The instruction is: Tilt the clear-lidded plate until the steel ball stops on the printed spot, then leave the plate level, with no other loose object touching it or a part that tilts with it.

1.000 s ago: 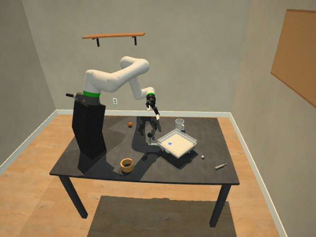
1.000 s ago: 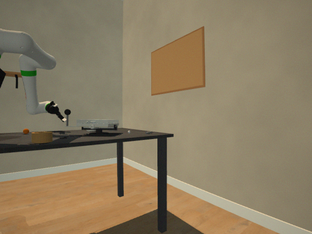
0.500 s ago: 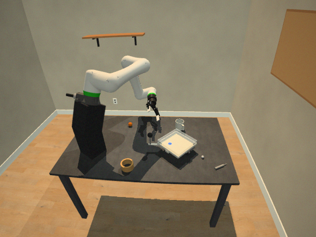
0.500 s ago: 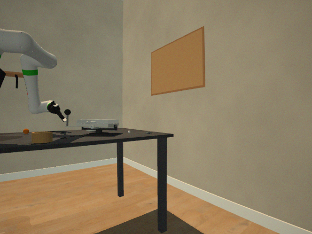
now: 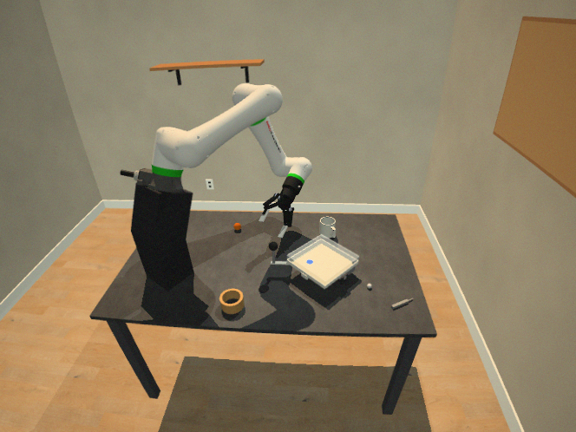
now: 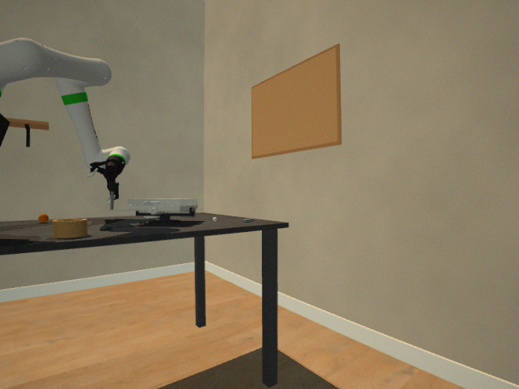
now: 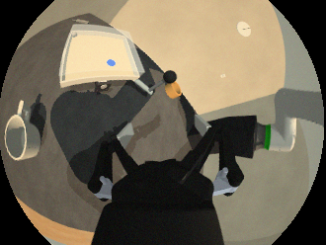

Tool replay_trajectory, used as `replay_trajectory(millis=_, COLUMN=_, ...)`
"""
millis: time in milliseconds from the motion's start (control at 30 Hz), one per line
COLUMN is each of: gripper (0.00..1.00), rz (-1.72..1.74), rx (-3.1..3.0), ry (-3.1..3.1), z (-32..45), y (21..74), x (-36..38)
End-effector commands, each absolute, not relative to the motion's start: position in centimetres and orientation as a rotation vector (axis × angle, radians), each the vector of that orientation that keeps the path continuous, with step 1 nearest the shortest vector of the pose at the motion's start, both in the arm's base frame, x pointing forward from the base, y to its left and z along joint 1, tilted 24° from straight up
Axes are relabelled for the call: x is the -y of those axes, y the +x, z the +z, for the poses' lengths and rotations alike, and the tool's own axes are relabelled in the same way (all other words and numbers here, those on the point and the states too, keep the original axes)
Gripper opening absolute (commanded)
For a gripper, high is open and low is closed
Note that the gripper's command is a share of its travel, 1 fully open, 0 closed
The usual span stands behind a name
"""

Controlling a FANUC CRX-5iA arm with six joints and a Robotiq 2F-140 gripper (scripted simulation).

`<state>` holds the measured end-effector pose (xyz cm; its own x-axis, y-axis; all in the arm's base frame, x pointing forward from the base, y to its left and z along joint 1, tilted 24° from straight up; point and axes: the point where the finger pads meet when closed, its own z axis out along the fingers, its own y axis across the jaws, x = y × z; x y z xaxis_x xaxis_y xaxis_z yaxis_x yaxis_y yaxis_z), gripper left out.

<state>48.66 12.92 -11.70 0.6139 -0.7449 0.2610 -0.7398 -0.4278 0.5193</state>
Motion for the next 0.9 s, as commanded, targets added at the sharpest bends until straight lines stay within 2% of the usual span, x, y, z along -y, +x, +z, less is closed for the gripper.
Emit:
replay_trajectory(millis=0, gripper=1.00, rz=-0.226, rx=1.352, ry=2.378, z=-13.3, y=47.4, x=-9.1)
replay_trajectory(millis=400, gripper=1.00, rz=-0.383, rx=1.852, ry=2.514, z=-13.3, y=46.6, x=-4.9)
replay_trajectory(millis=867, gripper=1.00, rz=-0.168, rx=2.519, ry=2.455, z=-10.5, y=48.2, x=2.4)
